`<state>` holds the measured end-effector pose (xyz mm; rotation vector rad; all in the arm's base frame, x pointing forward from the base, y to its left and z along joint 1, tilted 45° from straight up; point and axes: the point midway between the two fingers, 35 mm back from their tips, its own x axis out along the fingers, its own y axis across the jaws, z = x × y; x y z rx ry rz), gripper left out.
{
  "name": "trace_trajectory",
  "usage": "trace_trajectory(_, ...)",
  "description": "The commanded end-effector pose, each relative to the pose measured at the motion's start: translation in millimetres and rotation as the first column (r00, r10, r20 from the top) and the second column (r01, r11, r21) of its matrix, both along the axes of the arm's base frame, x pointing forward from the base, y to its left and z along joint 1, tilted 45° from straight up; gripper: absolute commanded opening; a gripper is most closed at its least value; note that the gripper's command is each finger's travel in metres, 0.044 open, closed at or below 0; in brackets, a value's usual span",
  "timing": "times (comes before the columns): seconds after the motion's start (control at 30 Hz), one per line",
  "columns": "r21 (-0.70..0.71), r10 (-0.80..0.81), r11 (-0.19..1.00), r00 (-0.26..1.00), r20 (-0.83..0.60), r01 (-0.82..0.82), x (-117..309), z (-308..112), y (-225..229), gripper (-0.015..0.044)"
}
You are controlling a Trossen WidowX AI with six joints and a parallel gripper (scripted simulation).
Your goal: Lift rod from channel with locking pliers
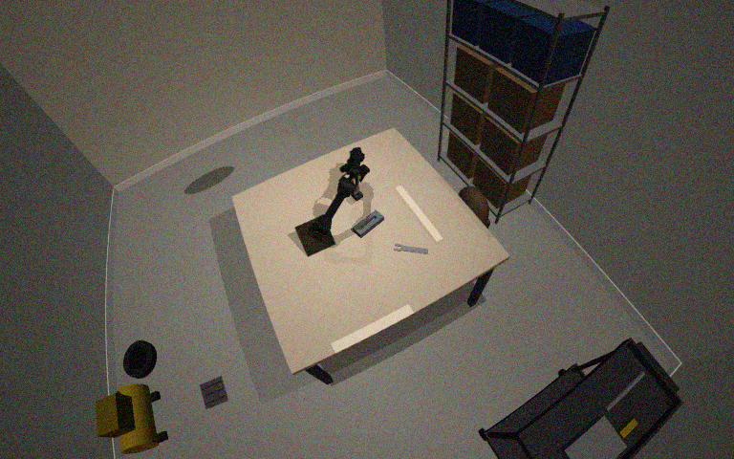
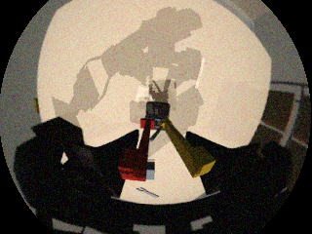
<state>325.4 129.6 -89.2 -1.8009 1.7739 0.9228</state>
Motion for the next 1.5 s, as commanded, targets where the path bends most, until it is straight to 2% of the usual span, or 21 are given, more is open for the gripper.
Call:
trace_trajectory(0.0, -0.002, 0.007, 1.0, 1.0, 0.002, -0.007, 1.2, 3.2, 2.9, 0.0316)
trace_trajectory(0.67, 0.003, 0.009, 1.0, 1.0, 0.011, -0.009, 0.1, 28.9, 27.7, 0.0316)
trace_trajectory(1.47, 0.005, -0.116, 0.993, 0.985, 0.129, 0.116, 2.9, 53.2, 9.7, 0.0316)
